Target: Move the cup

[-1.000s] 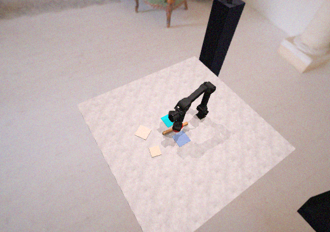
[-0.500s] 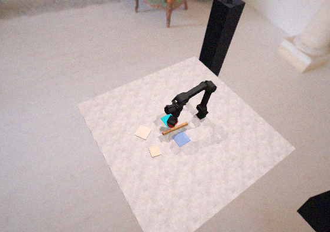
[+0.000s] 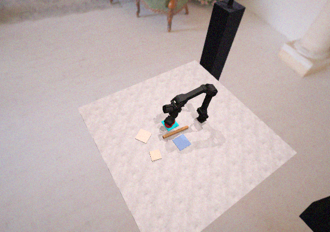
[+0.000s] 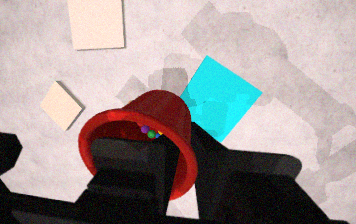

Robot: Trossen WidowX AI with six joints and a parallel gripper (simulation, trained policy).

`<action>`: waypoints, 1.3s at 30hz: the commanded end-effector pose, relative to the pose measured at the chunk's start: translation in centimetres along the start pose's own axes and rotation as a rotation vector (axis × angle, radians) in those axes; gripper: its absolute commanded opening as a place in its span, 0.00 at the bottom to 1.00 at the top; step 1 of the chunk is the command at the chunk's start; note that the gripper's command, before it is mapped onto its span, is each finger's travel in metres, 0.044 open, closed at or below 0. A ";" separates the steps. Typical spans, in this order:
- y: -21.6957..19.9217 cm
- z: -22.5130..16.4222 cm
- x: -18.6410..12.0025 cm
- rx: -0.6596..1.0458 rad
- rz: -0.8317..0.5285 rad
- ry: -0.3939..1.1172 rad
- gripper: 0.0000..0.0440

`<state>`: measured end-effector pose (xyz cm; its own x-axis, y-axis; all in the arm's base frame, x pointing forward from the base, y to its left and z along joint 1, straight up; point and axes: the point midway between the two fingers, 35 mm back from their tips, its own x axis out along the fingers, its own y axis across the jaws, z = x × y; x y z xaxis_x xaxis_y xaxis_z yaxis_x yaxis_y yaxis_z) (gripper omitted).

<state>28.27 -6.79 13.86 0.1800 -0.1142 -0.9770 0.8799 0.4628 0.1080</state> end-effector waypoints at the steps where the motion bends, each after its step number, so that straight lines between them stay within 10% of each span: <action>1: -0.7 0.5 0.4 0.015 -0.001 -0.015 0.00; 26: -5.3 0.2 5.9 0.105 -0.044 -0.018 0.02; 39: -5.7 1.3 5.9 0.151 0.031 -0.077 0.36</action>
<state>24.93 -11.23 7.34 0.2095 -0.1719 -0.9626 0.9333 0.3287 0.1444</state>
